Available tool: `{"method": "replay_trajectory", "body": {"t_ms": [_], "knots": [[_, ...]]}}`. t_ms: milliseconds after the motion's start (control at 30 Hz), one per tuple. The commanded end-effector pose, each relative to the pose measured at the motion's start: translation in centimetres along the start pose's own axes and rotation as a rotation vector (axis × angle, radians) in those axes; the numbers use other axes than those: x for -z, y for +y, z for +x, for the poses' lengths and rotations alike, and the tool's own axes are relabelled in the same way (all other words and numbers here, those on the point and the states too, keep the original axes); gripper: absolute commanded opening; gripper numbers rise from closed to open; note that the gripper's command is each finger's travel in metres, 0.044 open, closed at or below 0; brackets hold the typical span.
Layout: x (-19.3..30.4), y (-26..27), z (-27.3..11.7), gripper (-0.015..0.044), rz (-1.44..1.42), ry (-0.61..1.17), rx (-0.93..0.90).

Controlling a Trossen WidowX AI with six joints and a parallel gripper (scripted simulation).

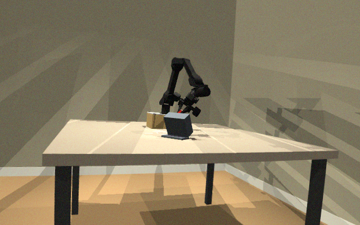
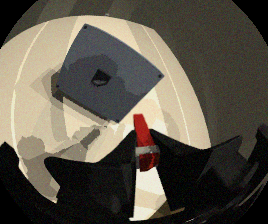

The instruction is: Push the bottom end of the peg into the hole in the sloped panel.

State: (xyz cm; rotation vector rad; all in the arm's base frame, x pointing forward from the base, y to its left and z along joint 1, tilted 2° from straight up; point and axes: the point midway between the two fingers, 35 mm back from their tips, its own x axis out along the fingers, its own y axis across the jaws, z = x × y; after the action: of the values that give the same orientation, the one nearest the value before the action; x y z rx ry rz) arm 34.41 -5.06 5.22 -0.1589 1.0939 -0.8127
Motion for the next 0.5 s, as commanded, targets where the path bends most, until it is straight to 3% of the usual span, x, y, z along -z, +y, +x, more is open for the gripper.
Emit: {"method": "replay_trajectory", "body": {"t_ms": [0,467], "knots": [[0.01,0.28,-0.20,0.0000,0.030,-0.017,0.006],[-0.04,1.21,-1.14,0.0000,0.140,-0.075,0.013]]}}
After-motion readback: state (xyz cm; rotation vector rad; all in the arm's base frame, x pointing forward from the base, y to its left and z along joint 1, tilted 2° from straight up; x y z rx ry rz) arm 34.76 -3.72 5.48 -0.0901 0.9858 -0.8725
